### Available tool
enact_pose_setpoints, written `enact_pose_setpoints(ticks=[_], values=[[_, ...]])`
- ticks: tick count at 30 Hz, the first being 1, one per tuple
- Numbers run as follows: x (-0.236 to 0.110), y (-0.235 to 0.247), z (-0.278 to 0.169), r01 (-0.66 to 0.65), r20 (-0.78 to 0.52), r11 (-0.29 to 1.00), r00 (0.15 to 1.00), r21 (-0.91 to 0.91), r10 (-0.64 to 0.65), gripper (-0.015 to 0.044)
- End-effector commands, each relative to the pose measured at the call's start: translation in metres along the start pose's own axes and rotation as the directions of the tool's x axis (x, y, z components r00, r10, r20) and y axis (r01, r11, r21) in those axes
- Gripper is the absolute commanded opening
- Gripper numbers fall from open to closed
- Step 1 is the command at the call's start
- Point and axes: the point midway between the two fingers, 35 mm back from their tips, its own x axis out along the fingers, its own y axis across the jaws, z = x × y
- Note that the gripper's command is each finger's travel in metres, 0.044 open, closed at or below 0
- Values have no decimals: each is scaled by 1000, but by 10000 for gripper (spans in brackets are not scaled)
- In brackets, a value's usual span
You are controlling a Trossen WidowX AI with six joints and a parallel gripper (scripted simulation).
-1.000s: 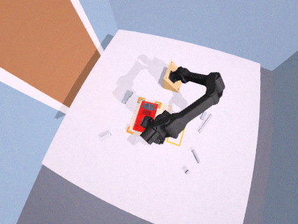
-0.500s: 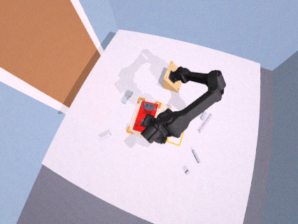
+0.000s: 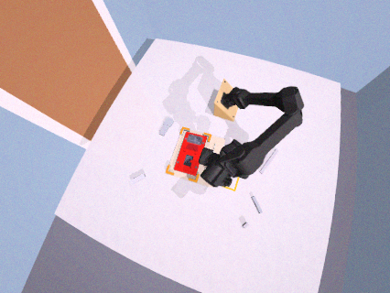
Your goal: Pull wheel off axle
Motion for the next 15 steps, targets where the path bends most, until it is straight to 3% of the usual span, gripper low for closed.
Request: enact_pose_setpoints(ticks=[1,15], values=[[-1,11,-6,-4,2,1000,1000,3,4,0],[-4,43,-29,-6,2,1000,1000,3,6,0]])
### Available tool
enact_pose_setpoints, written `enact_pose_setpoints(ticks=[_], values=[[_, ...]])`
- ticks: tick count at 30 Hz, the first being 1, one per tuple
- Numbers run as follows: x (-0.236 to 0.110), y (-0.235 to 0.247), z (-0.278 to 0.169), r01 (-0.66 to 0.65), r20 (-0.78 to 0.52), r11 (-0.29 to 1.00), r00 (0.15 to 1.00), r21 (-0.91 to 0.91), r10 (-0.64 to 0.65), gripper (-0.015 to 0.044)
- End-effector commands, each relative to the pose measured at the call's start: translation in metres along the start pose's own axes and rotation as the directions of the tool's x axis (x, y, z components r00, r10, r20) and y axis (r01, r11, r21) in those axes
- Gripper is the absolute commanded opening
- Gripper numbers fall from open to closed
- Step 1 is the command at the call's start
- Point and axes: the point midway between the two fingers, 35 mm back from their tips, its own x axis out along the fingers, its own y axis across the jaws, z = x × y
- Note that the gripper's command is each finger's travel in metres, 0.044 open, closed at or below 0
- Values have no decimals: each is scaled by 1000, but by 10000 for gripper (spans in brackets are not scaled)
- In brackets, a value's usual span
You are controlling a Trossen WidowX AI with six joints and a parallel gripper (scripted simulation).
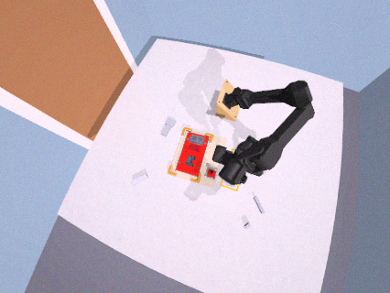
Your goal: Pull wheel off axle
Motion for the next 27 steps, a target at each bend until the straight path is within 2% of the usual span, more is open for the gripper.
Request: enact_pose_setpoints(ticks=[1,16,27], values=[[-1,9,-7,-5,1,1000,1000,3,5,0],[21,12,-9,-5,2,1000,1000,3,5,0],[79,13,-7,-5,3,1000,1000,2,5,0]])
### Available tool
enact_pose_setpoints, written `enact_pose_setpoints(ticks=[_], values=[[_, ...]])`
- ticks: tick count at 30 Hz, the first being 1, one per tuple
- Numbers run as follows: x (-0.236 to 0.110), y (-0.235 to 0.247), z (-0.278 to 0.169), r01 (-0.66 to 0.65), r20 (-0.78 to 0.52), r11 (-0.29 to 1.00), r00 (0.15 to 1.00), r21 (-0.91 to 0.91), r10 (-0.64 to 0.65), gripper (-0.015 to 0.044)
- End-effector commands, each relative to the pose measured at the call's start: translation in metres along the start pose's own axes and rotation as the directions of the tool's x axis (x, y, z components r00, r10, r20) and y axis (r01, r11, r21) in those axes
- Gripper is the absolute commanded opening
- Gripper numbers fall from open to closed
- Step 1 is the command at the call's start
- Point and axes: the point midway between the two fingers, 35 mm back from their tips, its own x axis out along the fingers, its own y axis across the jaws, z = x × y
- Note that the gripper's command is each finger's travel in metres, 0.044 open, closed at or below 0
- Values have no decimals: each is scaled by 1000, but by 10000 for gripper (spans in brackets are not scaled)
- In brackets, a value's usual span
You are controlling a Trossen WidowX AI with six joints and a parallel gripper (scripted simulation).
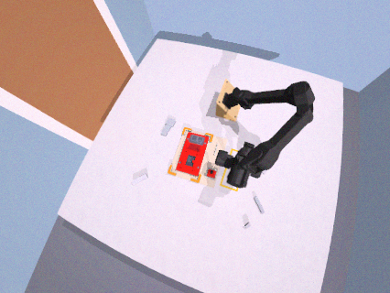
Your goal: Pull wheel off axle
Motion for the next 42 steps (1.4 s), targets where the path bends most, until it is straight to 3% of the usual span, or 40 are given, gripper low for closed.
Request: enact_pose_setpoints(ticks=[1,8,20,27,31,36,42], values=[[21,1,-1,-7,-1,1000,1000,4,7,0],[40,3,-4,-12,-1,1000,1000,4,12,0],[32,2,-4,-6,-6,1000,1000,0,6,300],[-17,1,-4,-8,-2,1000,1000,4,8,300],[-23,1,-4,-9,-1,1000,1000,4,9,300],[-37,-17,-27,6,0,1000,1000,10,-6,431],[-64,-35,-74,1,-6,1000,1000,10,-1,440]])
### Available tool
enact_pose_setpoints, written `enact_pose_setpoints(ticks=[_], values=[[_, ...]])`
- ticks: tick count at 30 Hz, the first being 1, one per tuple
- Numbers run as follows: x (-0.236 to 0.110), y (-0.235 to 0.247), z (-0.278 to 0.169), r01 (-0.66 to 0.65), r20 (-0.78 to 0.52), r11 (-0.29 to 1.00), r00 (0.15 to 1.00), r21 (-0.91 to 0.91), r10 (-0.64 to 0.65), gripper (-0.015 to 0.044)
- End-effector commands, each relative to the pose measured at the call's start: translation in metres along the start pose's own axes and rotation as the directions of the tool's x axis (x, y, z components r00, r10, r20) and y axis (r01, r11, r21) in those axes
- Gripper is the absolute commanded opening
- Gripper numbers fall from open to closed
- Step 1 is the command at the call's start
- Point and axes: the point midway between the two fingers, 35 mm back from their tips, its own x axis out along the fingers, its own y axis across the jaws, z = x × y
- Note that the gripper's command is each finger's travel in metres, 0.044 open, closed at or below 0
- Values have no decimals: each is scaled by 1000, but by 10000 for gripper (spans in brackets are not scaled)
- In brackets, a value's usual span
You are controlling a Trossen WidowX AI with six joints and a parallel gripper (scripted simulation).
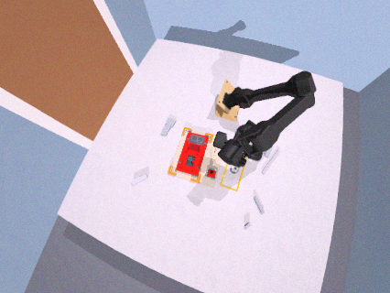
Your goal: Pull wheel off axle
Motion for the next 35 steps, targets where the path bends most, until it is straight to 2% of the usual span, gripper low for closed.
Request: enact_pose_setpoints(ticks=[1,35], values=[[-14,-9,-29,-5,-3,1000,1000,-2,5,440],[-16,-10,-34,-7,-3,1000,1000,-2,7,440]])
